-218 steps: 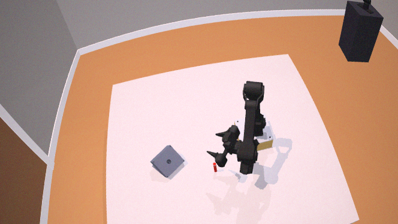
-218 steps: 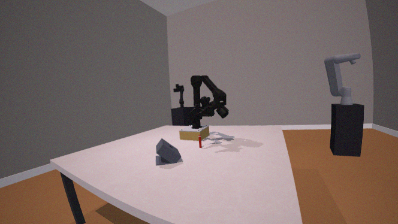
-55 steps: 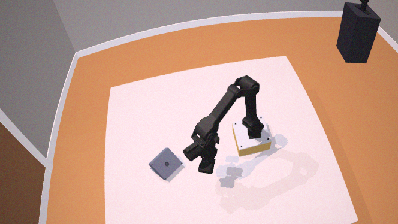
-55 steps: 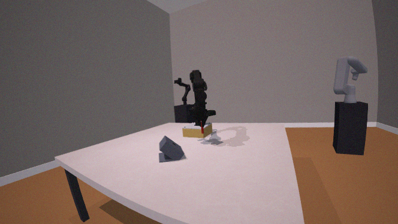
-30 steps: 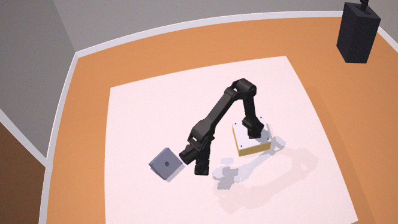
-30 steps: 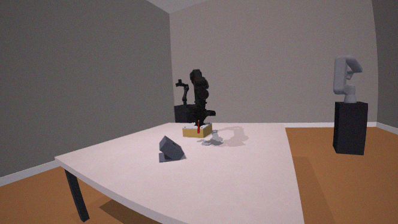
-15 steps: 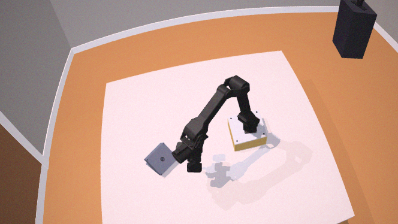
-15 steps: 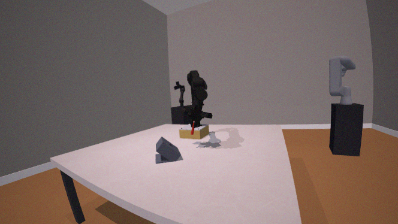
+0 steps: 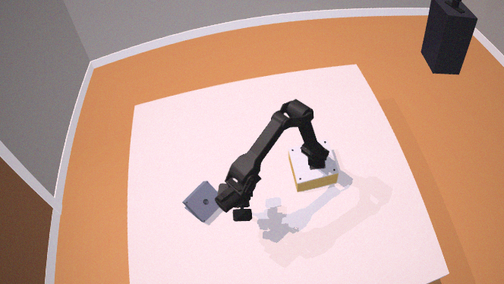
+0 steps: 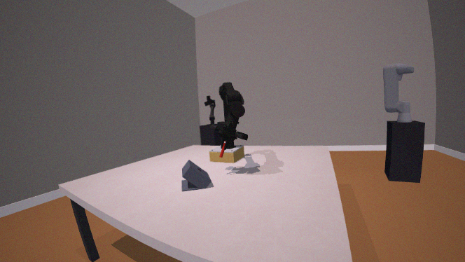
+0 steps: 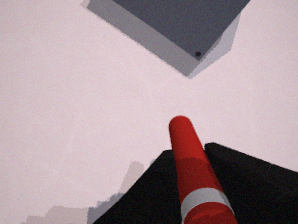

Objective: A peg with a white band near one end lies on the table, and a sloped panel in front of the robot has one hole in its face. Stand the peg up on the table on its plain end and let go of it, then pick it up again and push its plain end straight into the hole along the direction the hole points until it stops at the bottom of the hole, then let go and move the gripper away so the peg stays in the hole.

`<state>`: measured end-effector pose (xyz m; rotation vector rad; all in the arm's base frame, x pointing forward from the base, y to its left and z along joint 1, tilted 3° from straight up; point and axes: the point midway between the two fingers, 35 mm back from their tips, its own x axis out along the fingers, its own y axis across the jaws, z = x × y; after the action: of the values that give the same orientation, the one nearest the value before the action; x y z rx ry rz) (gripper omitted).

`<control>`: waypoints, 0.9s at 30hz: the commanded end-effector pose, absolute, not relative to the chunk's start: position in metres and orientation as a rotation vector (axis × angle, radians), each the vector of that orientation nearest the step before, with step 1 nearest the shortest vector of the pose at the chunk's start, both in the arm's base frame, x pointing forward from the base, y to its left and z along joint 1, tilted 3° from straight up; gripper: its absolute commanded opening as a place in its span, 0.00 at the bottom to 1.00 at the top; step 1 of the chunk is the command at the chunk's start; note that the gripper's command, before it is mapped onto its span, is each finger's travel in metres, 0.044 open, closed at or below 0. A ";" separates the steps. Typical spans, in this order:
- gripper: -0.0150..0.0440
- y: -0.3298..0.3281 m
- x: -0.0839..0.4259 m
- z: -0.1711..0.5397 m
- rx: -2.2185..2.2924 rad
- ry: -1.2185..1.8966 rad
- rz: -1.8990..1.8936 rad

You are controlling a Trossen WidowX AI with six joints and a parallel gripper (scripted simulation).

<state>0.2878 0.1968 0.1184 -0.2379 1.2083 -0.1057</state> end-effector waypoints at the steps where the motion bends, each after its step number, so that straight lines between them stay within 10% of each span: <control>1: 0.25 0.199 0.294 0.118 -0.283 1.189 -0.110; 27: 0.25 0.212 0.326 0.132 -0.484 1.046 -0.137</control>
<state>0.3222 0.2097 0.1323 -0.4461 1.0603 -0.1323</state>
